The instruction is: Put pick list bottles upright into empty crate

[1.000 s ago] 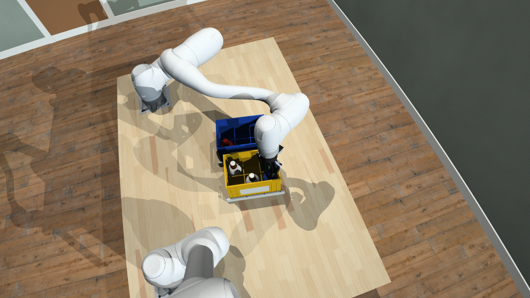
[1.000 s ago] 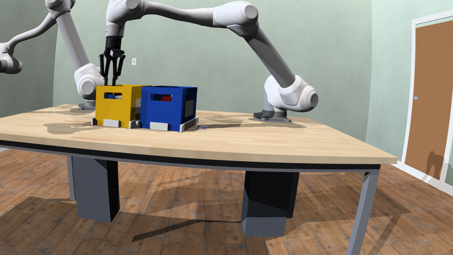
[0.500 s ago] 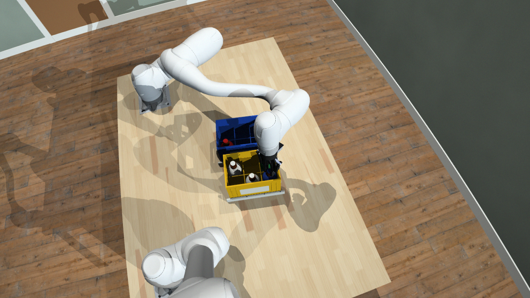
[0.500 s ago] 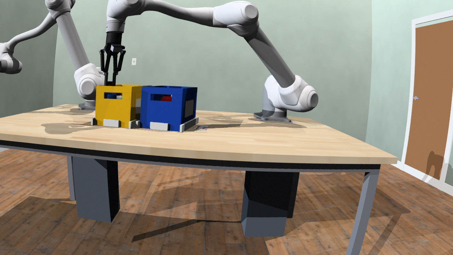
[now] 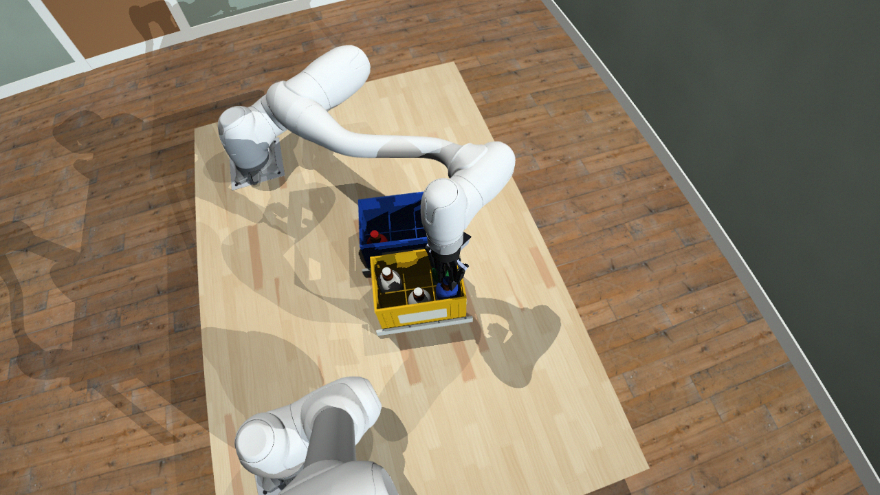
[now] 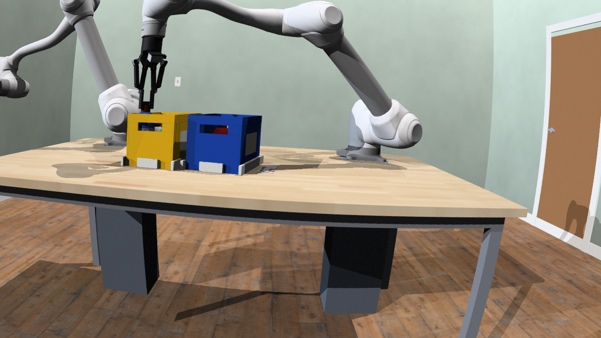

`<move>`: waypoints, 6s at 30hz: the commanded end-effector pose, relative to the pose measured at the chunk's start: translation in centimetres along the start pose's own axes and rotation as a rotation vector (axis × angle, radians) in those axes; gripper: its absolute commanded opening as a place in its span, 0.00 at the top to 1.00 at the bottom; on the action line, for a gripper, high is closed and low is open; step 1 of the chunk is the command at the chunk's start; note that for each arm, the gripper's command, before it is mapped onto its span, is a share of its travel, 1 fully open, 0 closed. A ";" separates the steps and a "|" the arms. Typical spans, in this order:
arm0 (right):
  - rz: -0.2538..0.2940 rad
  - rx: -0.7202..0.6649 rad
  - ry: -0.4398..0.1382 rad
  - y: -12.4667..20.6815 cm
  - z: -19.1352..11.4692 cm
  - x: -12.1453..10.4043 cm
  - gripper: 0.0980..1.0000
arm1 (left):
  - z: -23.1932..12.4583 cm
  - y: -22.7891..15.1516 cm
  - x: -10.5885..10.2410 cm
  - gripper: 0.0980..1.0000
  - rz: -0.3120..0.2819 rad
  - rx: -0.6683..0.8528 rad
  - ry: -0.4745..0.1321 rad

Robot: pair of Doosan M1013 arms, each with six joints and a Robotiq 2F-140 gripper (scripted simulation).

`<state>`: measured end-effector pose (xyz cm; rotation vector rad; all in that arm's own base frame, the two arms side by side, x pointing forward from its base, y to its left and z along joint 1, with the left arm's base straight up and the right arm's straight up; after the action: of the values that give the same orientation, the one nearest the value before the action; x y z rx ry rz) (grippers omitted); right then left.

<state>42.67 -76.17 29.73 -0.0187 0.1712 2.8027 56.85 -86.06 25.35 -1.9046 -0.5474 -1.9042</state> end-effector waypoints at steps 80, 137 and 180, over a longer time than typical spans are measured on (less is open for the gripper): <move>0.000 0.002 0.001 0.0 0.1 0.0 0.00 | 0.0 0.0 12.4 1.00 -0.002 0.000 0.000; 0.000 0.002 0.001 0.0 0.1 0.0 0.00 | 1.8 -7.6 12.8 1.00 -0.002 0.000 0.000; 0.000 0.002 0.001 0.0 0.1 0.0 0.00 | 3.6 -15.2 12.8 1.00 -0.001 0.000 0.000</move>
<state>42.67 -76.17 29.73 -0.0187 0.1712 2.8027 52.03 -71.88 38.01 -1.9046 -0.5469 -1.9039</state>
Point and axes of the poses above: on each arm, the point where the finger pads meet when closed, its own x axis back along the fingers, its own y axis across the jaws, z = x × y, the point moved 3 cm from there along x, back along the fingers, and after that the axes turned 4 degrees about -x, right-handed, at the moved point
